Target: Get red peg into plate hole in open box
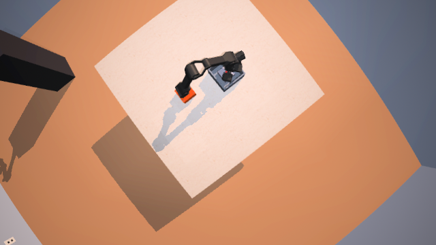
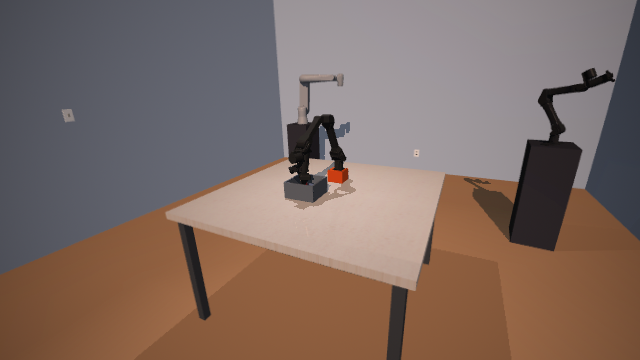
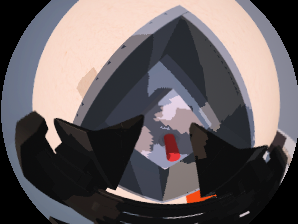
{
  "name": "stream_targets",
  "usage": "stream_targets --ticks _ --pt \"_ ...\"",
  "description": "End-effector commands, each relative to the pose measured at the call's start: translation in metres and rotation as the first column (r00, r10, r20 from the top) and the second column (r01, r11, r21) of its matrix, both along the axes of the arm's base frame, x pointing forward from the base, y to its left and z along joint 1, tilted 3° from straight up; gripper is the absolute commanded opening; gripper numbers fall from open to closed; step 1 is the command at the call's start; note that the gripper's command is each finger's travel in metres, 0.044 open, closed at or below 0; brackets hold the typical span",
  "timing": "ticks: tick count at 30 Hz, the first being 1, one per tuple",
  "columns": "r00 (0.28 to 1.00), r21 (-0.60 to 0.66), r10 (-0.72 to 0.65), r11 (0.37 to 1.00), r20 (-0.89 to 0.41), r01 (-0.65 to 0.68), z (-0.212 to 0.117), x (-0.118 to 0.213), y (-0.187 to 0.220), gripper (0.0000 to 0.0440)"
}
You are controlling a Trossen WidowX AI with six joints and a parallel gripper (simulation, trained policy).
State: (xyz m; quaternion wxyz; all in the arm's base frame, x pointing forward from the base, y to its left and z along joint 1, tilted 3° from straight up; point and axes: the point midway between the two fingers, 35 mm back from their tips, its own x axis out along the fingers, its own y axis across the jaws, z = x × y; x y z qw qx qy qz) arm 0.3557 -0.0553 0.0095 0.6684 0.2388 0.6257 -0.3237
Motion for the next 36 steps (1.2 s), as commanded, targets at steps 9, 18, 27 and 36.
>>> stream_targets --ticks 9,18,27,36 --pt "0.998 0.098 0.008 0.995 0.064 -0.014 0.019 0.048 0.003 0.044" --pt "0.99 0.138 0.019 0.99 0.139 -0.038 0.035 0.077 0.009 0.044" --pt "0.99 0.138 0.02 0.99 0.141 -0.039 0.035 0.078 0.009 0.044" --pt "0.99 0.139 0.02 0.99 0.141 -0.04 0.035 0.078 0.009 0.044"
